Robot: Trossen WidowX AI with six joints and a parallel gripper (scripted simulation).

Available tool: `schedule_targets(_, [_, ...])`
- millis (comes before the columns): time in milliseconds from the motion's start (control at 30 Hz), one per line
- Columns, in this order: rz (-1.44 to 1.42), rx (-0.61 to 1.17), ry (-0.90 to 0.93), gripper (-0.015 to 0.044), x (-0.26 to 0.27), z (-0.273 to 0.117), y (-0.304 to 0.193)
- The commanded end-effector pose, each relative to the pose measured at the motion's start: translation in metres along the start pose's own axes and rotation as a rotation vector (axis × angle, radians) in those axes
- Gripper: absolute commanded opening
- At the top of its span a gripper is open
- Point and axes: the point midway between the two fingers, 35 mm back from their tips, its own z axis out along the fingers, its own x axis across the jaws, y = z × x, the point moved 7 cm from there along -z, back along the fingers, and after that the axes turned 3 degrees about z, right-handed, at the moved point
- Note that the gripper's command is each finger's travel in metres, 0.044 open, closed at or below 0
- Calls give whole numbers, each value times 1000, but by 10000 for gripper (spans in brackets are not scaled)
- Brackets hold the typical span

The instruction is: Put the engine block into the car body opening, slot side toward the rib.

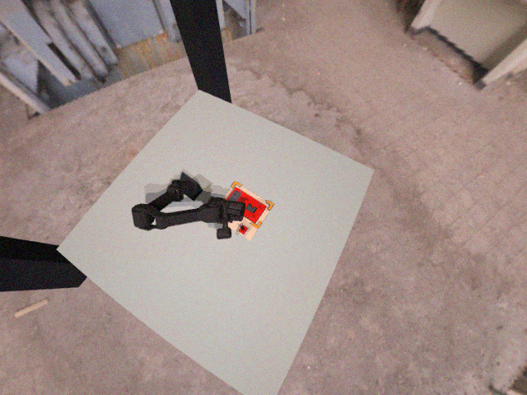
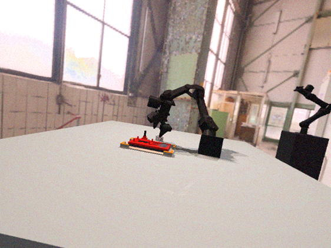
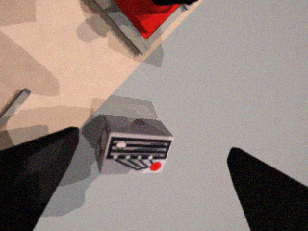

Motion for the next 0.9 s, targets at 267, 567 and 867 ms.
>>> schedule_targets(267, [422,18,99,440,-13,-6,-1])
schedule_targets(567, [722,56,161,440,-23,-12,-3])
schedule_targets(867, [1022,116,216,440,-32,-18,-7])
